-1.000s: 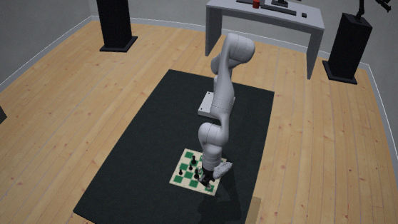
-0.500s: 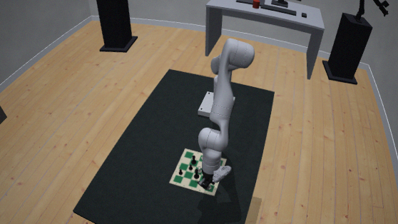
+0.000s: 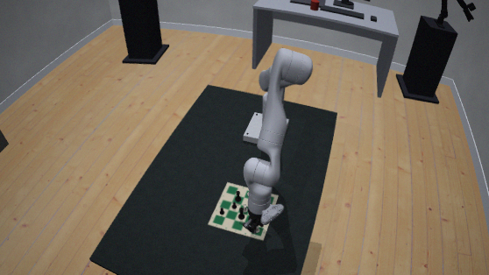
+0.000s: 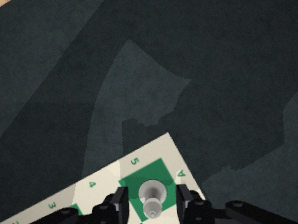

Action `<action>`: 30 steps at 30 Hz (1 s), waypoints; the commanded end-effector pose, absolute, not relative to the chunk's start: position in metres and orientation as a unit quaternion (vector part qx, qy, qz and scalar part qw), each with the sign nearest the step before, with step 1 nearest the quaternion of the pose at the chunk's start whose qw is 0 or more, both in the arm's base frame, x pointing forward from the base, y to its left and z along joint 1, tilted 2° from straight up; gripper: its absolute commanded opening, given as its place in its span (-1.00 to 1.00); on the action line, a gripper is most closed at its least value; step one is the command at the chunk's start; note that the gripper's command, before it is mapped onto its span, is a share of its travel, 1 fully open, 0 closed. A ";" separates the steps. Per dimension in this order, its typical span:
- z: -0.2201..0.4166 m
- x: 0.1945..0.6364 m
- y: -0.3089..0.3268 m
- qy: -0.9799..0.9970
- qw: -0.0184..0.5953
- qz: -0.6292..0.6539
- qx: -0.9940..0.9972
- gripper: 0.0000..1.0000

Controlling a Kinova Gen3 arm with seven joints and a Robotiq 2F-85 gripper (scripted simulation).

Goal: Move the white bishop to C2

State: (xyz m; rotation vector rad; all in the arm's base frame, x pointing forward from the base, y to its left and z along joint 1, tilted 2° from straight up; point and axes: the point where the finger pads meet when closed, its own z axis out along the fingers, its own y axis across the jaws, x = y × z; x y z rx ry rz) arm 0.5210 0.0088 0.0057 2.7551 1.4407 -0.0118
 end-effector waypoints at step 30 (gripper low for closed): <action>0.007 0.522 0.009 0.463 0.017 -0.003 0.886 -1.00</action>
